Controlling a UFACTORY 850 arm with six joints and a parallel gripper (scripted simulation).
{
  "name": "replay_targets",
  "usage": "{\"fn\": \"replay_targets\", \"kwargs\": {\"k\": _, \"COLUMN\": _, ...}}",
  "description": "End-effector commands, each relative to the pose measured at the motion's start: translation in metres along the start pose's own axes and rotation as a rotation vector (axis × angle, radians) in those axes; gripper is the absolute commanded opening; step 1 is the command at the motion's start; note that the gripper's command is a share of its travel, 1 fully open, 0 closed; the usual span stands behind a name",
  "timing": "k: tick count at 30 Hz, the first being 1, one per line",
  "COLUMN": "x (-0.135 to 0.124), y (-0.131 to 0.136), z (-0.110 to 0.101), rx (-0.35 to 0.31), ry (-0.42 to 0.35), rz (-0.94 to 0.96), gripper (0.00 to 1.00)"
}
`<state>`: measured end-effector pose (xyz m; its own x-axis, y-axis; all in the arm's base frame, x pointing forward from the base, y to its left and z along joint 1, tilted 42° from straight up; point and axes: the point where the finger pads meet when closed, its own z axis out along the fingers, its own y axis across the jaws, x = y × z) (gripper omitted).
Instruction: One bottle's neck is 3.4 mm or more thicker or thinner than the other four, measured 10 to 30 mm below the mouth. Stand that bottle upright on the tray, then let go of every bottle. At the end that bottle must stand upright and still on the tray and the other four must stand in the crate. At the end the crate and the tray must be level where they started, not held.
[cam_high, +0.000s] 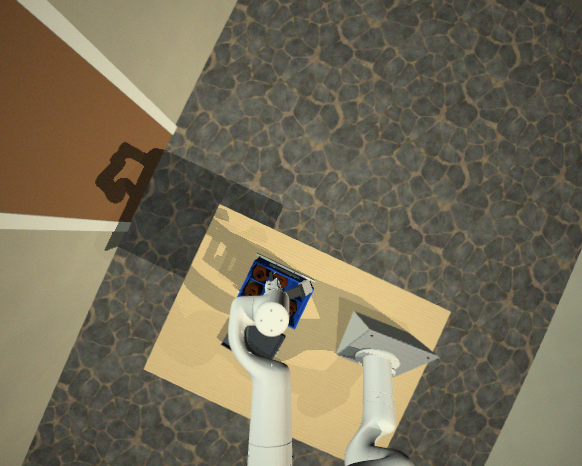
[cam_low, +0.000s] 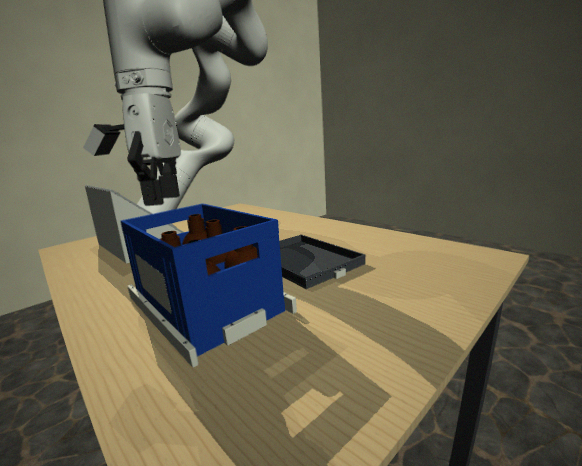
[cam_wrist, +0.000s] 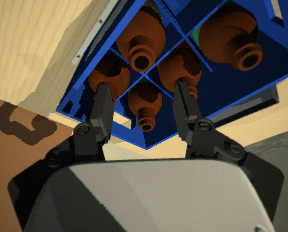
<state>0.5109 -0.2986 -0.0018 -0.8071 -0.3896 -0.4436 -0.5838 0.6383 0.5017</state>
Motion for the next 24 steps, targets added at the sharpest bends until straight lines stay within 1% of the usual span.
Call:
{"fn": "replay_targets", "kwargs": {"k": 1, "x": -0.0003, "y": -0.0005, "z": -0.0057, "rx": 0.002, "ry": 0.000, "rz": -0.001, "gripper": 0.65}}
{"fn": "replay_targets", "kwargs": {"k": 9, "x": -0.0003, "y": -0.0005, "z": -0.0073, "rx": 0.002, "ry": 0.000, "rz": -0.001, "gripper": 0.65}}
{"fn": "replay_targets", "kwargs": {"k": 10, "x": -0.0003, "y": -0.0005, "z": -0.0073, "rx": 0.002, "ry": 0.000, "rz": -0.001, "gripper": 0.00}}
{"fn": "replay_targets", "kwargs": {"k": 24, "x": -0.0003, "y": -0.0005, "z": -0.0073, "rx": 0.002, "ry": 0.000, "rz": -0.001, "gripper": 0.00}}
